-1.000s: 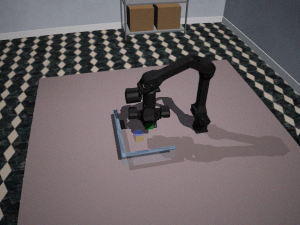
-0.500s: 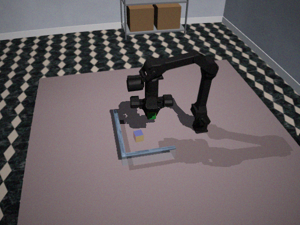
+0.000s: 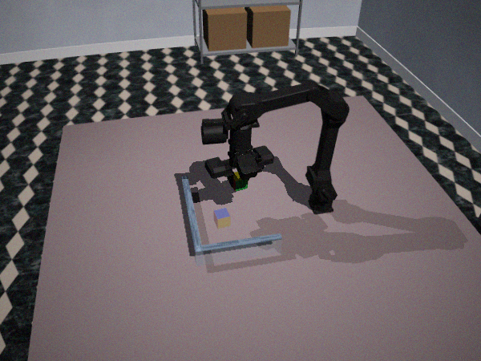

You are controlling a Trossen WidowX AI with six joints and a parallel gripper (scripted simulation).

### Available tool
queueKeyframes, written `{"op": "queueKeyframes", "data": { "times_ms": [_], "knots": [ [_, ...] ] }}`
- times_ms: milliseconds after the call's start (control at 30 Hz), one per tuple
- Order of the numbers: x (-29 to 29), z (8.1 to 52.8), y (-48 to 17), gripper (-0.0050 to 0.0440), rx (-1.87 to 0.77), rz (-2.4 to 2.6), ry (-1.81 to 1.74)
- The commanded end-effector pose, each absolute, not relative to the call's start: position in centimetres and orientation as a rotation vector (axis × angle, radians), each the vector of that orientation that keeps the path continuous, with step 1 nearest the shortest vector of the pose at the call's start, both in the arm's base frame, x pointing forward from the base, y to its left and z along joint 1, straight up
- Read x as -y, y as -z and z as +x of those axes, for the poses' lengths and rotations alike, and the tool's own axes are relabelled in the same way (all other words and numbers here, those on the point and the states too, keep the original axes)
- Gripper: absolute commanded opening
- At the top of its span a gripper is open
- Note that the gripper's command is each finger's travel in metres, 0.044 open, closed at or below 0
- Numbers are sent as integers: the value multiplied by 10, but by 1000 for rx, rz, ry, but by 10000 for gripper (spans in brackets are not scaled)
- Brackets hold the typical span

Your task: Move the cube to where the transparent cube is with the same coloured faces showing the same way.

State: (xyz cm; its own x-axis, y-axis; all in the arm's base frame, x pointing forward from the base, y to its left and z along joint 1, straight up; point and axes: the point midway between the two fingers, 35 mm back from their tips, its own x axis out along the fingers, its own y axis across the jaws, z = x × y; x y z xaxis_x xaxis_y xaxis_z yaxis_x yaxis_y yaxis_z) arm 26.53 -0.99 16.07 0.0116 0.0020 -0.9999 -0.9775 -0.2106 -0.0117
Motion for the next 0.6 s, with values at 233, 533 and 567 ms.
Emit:
{"op": "queueKeyframes", "data": {
  "times_ms": [233, 533, 567],
  "knots": [
    [22, 268, -150, 0, -893, -1610, -1578],
    [33, 271, -138, 0, -670, -1822, -1786],
    [35, 271, -137, 0, -643, -1845, -1808]
  ]
}}
